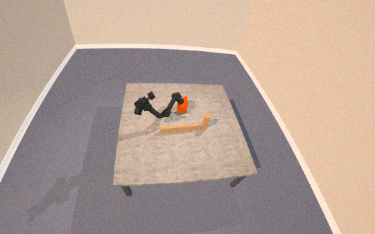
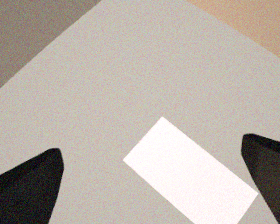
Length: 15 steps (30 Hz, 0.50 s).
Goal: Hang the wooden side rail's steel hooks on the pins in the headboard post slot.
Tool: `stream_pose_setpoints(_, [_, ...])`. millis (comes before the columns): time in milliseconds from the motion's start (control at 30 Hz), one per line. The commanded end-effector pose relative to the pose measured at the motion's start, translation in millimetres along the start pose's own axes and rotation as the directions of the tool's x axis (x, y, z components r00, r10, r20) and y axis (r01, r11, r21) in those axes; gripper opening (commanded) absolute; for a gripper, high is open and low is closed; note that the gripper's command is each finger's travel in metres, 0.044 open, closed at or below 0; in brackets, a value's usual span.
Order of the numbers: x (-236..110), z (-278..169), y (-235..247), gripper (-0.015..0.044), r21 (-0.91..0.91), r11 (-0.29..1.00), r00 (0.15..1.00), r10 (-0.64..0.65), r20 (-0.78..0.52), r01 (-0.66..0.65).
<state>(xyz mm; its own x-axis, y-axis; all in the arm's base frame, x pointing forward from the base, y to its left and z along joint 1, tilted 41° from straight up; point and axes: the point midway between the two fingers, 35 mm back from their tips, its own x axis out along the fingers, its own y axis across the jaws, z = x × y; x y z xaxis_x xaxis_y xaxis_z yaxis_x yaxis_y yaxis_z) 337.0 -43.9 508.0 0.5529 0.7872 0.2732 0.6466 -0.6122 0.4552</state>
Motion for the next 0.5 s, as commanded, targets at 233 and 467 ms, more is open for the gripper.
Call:
stream_pose_setpoints(233, [-25.0,-71.3,-25.1,0.044,-0.383,0.916,0.993,0.101,-0.057,-0.115])
stream_pose_setpoints(467, [-38.2,-130.8,-70.1,0.044,-0.725,0.664,0.982,0.16,-0.101,-0.183])
